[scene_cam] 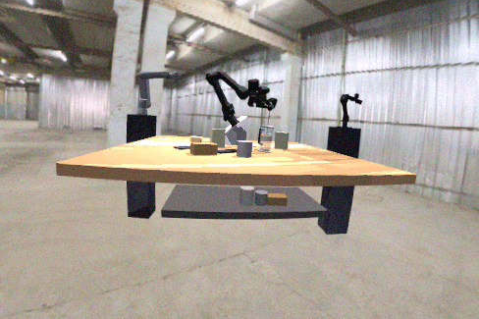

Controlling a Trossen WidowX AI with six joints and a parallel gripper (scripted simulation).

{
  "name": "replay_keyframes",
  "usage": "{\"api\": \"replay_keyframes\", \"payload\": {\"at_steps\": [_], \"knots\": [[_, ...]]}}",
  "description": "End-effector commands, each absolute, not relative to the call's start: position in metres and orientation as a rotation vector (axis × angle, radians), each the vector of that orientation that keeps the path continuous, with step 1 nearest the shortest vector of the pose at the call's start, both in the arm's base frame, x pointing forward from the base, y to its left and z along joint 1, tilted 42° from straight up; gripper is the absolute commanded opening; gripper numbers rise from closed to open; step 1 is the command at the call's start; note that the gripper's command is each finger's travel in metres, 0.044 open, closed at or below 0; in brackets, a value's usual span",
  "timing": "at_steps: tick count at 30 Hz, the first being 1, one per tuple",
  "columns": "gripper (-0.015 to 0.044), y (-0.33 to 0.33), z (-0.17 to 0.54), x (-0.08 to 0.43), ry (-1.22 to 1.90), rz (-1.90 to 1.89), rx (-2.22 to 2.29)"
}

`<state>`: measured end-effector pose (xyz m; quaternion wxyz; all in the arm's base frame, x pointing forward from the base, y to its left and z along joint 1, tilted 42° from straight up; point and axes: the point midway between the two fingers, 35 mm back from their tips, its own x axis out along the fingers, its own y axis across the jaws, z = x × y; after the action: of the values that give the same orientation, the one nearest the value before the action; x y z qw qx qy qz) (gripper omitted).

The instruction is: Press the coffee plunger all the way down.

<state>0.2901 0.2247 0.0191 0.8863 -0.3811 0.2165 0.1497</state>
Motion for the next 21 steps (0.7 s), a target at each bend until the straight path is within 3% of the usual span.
{"api": "replay_keyframes", "payload": {"at_steps": [1,21], "knots": [[0.0127,0.202,-0.006,0.288,0.518,0.294,-0.837],[0.0127,0.184,-0.031,0.301,0.514,0.293,-0.84]]}}
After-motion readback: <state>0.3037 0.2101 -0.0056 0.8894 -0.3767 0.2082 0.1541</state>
